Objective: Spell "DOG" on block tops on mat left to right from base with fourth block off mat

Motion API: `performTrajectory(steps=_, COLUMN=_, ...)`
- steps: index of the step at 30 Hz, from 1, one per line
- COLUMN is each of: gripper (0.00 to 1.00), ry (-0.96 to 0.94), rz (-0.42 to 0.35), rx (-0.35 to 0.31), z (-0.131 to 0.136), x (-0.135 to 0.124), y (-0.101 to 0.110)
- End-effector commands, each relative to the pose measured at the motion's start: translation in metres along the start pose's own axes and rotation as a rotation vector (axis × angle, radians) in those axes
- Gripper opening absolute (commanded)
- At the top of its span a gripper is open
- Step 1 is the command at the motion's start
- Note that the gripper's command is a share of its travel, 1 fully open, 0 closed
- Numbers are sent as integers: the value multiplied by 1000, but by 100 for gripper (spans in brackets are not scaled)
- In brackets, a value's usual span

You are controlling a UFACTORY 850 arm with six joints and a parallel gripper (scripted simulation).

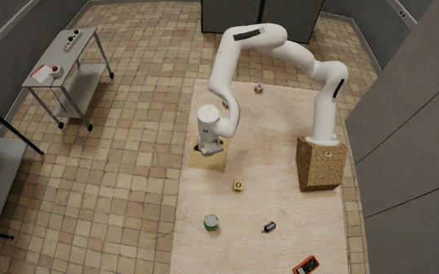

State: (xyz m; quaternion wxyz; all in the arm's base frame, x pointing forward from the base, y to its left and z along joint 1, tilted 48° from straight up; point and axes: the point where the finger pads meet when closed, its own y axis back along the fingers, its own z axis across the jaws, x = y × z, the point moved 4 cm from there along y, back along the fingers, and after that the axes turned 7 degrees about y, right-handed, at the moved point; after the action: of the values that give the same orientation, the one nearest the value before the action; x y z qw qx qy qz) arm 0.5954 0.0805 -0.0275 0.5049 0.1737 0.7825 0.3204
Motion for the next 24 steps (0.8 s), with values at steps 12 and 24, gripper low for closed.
performTrajectory(steps=12, gripper=44, ry=-287, rz=-6, rx=-8, z=5, x=16, y=1)
performTrajectory(steps=24, gripper=44, ry=-287, rz=-6, rx=-8, z=5, x=16, y=1)
